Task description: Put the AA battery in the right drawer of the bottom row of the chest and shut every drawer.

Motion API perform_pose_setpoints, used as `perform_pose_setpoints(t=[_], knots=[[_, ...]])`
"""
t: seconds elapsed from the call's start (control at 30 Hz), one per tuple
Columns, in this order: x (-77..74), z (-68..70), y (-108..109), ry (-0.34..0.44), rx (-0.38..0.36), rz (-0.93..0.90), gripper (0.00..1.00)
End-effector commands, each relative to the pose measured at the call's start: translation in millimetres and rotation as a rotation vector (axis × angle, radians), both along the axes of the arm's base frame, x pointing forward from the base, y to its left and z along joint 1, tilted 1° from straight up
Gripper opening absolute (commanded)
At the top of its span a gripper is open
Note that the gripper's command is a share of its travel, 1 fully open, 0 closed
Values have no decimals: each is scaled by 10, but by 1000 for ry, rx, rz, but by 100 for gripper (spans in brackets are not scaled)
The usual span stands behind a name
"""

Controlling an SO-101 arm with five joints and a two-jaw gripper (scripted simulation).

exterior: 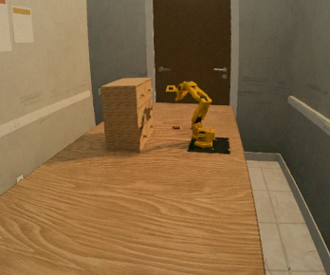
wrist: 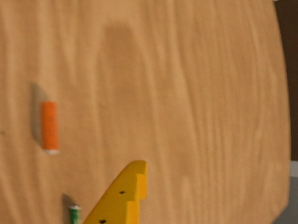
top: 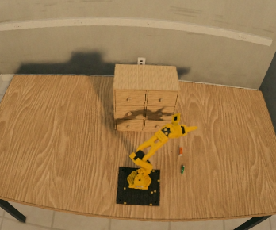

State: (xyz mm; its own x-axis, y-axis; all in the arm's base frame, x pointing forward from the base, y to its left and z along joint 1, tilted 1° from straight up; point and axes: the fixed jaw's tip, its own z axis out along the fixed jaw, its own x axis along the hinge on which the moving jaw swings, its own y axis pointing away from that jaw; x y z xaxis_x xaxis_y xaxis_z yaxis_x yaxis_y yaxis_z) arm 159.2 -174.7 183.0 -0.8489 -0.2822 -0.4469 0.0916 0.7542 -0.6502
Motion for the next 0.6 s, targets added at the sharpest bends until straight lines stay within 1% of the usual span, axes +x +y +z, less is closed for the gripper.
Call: perform_pose_setpoints(t=[0.0,0.23,0.5,0.57], knots=[[43,-24,128,-25,41,14,50],[154,-128,504,-57,187,56,50],[188,-247,922,-60,348,90,50],[188,-247,922,-60,348,90,50]])
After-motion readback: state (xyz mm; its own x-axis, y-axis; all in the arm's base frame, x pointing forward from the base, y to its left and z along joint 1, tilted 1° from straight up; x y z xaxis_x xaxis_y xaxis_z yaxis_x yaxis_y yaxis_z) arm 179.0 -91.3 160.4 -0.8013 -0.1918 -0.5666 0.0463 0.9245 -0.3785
